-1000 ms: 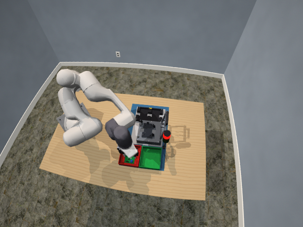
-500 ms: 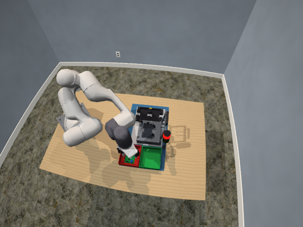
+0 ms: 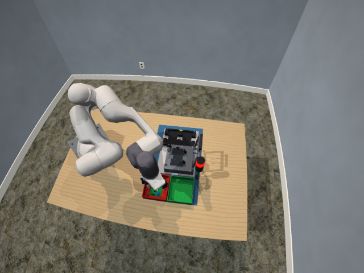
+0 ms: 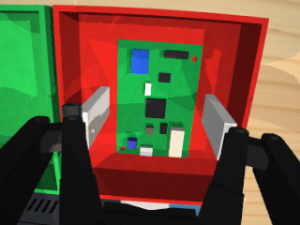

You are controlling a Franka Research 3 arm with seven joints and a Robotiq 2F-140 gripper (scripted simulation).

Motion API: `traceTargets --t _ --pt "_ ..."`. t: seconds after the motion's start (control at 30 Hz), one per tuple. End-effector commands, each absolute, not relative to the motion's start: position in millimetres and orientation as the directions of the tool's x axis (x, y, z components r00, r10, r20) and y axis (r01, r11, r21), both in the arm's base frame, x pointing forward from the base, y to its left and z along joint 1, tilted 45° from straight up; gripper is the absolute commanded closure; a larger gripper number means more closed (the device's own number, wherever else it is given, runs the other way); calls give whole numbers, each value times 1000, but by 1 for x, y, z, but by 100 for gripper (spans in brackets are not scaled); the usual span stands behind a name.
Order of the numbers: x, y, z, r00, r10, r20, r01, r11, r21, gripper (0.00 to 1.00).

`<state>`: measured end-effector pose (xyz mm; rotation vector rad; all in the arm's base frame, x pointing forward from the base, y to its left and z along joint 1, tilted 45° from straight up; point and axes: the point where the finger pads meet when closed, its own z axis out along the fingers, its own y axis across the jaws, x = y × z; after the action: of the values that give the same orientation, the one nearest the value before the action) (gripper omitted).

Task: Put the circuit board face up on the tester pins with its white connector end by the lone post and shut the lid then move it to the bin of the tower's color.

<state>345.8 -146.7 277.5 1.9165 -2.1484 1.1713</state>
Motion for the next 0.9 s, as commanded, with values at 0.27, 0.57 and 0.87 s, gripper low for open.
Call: traceTargets --t 0.27,0.57,0.87 --pt "345 -148 276 -237 -840 488 -867 -44 -497 42" --pt "342 -145 280 -240 -841 485 -865 -42 -500 42" --pt "328 -128 302 -238 -840 488 -859 -52 -509 42"
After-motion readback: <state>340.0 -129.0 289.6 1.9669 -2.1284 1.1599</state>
